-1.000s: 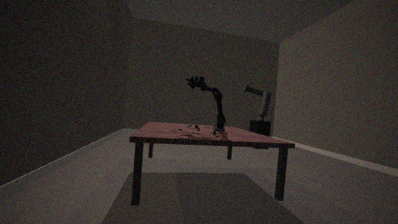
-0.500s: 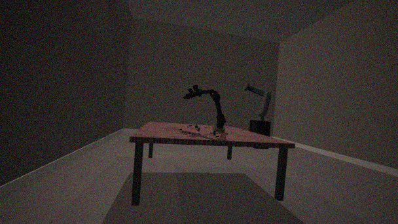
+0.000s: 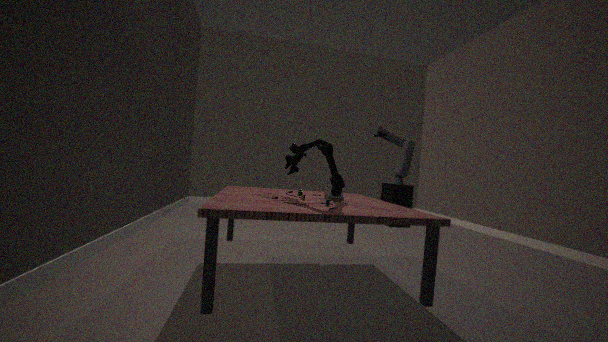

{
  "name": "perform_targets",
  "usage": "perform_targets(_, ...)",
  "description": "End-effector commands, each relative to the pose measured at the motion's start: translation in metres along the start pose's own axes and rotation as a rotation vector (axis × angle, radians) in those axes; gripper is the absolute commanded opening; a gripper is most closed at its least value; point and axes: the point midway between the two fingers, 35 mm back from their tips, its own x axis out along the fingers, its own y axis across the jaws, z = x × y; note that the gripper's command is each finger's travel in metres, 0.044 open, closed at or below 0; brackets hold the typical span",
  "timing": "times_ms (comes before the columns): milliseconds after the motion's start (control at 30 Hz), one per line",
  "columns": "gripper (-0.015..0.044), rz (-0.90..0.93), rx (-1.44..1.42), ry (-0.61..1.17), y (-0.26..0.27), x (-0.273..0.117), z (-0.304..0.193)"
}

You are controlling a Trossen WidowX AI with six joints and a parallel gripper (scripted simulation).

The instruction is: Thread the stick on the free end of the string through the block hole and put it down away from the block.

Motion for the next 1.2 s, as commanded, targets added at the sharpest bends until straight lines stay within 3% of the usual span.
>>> perform_targets(0,0.044,0.263,-0.305,0.137,0.063,0.021,-0.043)
perform_targets(267,0.044,0.644,-0.676,0.151,0.139,0.016,-0.082)
perform_targets(800,0.044,0.658,-0.675,0.153,0.142,0.015,-0.083)
perform_targets(1167,0.044,0.49,0.309,0.448,0.136,0.01,-0.084)
